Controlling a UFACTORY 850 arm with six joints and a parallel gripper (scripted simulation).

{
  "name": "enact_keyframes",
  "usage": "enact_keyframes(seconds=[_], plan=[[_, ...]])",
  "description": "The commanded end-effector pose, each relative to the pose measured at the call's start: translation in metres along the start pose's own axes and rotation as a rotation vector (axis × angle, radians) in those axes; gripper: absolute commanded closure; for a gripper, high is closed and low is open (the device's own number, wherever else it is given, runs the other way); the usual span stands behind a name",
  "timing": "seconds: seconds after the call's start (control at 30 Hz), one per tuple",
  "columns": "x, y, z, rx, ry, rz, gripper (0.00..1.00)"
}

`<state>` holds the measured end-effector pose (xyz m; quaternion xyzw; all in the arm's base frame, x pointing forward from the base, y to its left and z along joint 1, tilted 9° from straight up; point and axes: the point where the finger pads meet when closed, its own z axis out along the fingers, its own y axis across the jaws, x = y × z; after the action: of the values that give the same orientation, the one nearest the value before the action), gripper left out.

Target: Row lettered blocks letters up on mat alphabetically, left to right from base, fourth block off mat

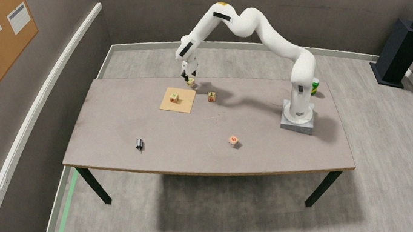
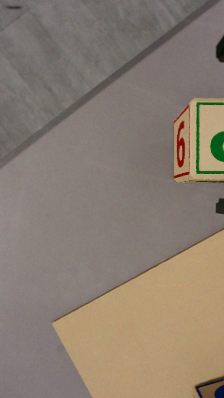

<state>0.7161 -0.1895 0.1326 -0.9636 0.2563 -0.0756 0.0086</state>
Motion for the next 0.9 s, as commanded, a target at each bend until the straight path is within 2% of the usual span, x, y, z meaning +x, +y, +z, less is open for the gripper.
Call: enact_keyframes(seconds=[0.0,0.7,0.87], plan=[[0.0009,-0.0003,0.0015,0.001,0.002,0.000,0.24],[0.0009,-0.0003,0.0048,0.001,0.002,0.000,0.24],[0.0009,-0.0003,0.0108,0.001,0.002,0.000,0.24]])
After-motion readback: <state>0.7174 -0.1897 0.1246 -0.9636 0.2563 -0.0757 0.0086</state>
